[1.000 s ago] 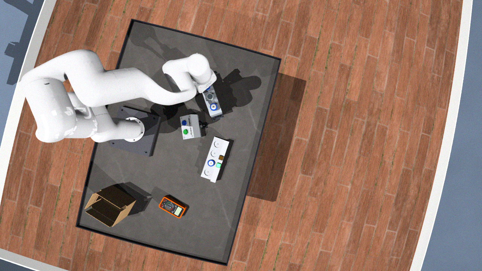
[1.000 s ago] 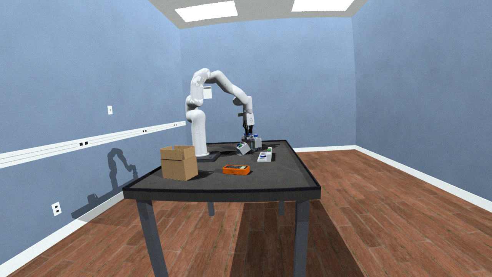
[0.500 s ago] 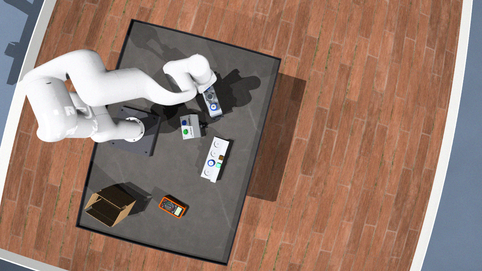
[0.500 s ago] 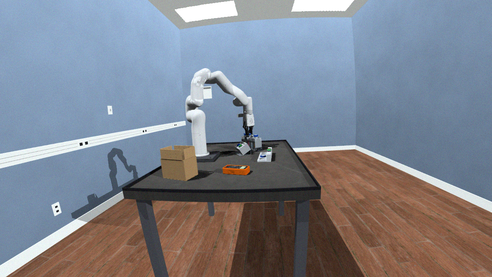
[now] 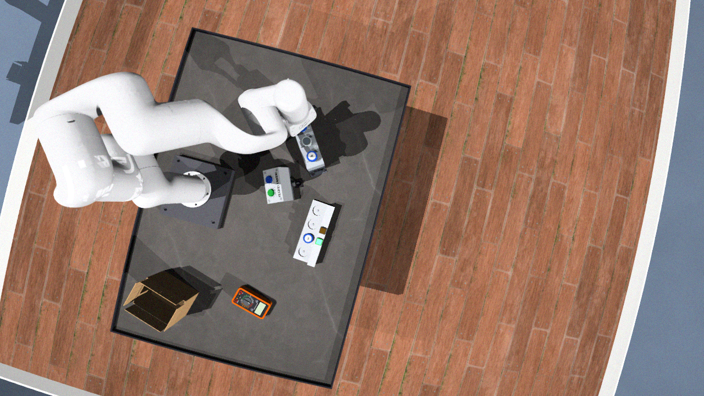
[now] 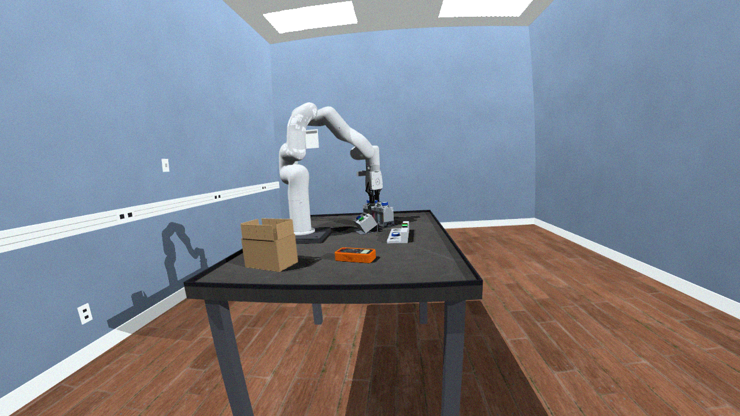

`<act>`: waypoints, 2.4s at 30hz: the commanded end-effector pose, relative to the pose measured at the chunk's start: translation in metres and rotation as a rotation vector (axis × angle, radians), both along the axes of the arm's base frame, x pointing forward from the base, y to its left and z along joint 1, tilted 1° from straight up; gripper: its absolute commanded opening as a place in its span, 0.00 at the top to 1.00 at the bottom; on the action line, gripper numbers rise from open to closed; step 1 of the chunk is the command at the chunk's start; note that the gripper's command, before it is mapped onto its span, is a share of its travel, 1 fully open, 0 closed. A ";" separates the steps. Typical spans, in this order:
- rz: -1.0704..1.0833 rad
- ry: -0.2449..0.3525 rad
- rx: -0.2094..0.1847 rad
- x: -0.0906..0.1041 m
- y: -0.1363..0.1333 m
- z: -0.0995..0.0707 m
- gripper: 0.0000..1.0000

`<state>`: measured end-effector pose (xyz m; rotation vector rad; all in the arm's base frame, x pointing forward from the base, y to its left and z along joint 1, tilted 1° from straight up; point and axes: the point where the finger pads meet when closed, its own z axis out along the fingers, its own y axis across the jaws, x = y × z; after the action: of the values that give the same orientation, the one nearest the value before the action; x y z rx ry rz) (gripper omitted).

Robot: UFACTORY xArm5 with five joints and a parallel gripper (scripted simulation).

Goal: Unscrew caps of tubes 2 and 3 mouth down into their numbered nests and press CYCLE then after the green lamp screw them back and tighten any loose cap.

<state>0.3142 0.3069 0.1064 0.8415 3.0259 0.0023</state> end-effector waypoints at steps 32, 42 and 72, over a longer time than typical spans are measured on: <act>-0.785 -0.013 -0.001 0.001 0.001 0.000 1.00; -0.785 -0.013 -0.001 0.001 0.001 0.000 0.54; 0.000 -0.011 -0.007 0.001 0.001 0.001 0.54</act>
<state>0.3141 0.3070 0.1061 0.9372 2.9983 0.0005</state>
